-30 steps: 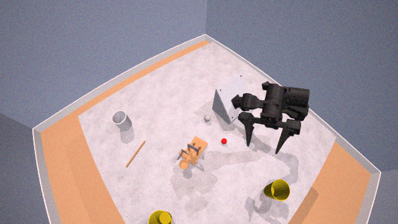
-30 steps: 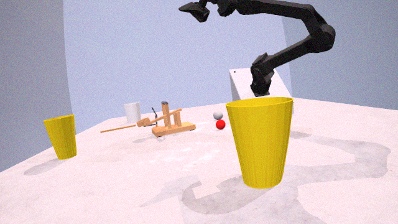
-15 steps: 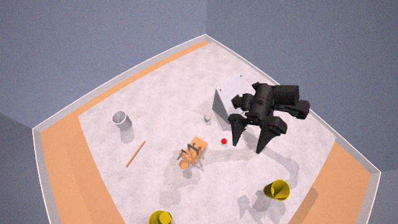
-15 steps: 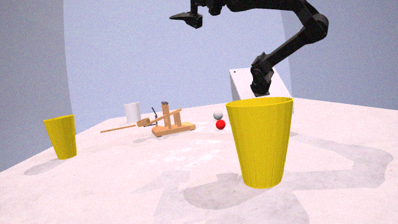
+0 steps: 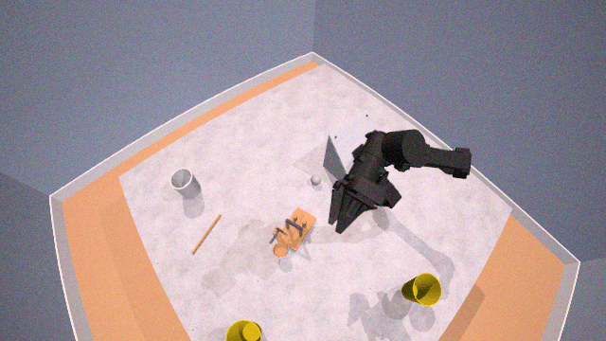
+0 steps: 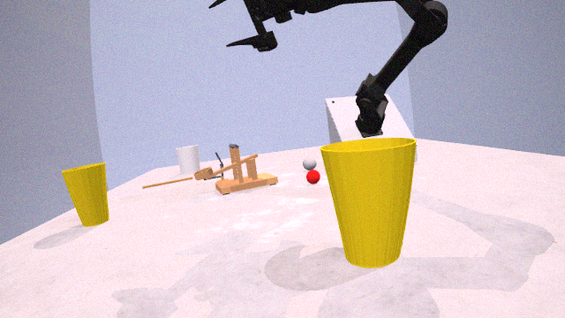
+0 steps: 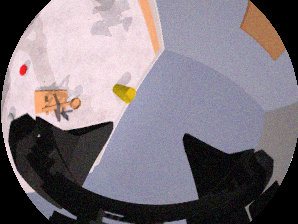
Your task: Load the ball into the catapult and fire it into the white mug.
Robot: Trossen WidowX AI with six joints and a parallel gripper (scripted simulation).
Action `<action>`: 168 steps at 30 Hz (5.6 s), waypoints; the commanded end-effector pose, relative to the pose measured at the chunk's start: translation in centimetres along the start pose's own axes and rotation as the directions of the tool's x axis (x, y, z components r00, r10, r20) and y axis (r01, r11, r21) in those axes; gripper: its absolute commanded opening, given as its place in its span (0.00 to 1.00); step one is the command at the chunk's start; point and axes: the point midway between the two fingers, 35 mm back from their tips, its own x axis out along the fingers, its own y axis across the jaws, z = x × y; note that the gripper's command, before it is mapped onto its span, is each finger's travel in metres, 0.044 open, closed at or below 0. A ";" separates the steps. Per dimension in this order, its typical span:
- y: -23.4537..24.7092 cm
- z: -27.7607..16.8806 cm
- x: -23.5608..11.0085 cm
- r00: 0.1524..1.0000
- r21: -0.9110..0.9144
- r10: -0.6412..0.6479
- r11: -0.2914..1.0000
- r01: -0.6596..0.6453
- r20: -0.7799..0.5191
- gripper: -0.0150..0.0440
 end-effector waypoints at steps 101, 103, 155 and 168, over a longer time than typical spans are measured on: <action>31.1 -3.8 8.0 0.400 0.972 0.889 -0.232 -0.029 0.224 1.00; 31.4 -3.7 8.1 0.400 0.972 0.889 -0.232 -0.029 0.224 1.00; 33.7 -24.0 -1.6 0.389 0.853 0.904 0.055 -0.519 0.179 0.25; 38.9 -30.5 -6.6 0.394 0.703 0.897 0.148 -0.695 0.201 0.25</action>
